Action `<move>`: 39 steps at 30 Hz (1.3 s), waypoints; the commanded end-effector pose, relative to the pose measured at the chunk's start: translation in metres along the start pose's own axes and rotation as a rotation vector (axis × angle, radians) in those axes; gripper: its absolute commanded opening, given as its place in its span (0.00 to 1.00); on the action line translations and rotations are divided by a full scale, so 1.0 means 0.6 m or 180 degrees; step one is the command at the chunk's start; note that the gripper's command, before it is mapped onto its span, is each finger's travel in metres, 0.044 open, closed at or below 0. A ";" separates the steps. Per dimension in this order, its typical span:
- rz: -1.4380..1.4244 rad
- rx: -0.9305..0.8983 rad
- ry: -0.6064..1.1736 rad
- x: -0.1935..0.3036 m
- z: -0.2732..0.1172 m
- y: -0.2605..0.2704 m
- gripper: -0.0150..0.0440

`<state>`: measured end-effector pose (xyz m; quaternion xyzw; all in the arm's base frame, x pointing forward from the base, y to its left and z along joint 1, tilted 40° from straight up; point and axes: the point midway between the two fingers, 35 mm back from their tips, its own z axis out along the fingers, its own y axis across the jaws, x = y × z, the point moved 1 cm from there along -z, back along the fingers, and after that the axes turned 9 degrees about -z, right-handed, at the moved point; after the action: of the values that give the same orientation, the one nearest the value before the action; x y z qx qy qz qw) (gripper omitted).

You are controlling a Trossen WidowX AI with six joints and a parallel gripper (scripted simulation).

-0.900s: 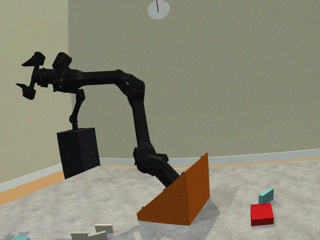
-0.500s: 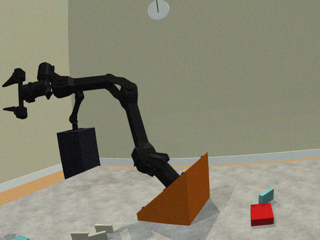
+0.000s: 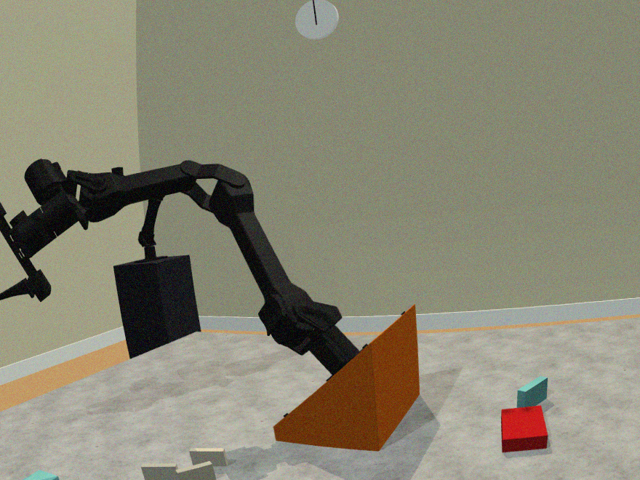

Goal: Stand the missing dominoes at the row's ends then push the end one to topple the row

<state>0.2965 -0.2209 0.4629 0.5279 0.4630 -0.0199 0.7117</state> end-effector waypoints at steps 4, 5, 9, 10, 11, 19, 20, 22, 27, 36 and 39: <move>-0.0467 0.0351 0.0460 0.097 0.017 -0.039 1.00; -0.0550 0.0427 0.0558 0.117 0.019 -0.048 1.00; -0.1052 0.0820 0.1087 0.218 0.017 -0.099 1.00; -0.1189 0.0912 0.1217 0.241 0.013 -0.112 1.00; -0.1330 0.1002 0.1346 0.264 0.008 -0.125 1.00; -0.2763 0.1680 0.2407 0.421 -0.065 -0.236 1.00; -0.2972 0.1753 0.2534 0.435 -0.078 -0.250 1.00; -0.3404 0.1888 0.2777 0.459 -0.104 -0.275 1.00; -0.4376 0.2133 0.3247 0.497 -0.169 -0.325 1.00; -0.4414 0.2140 0.3267 0.502 -0.174 -0.331 1.00; -0.4423 0.2138 0.3306 0.509 -0.158 -0.363 1.00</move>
<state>0.3025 -0.0922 0.1098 0.2567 0.9050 -0.3328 0.0647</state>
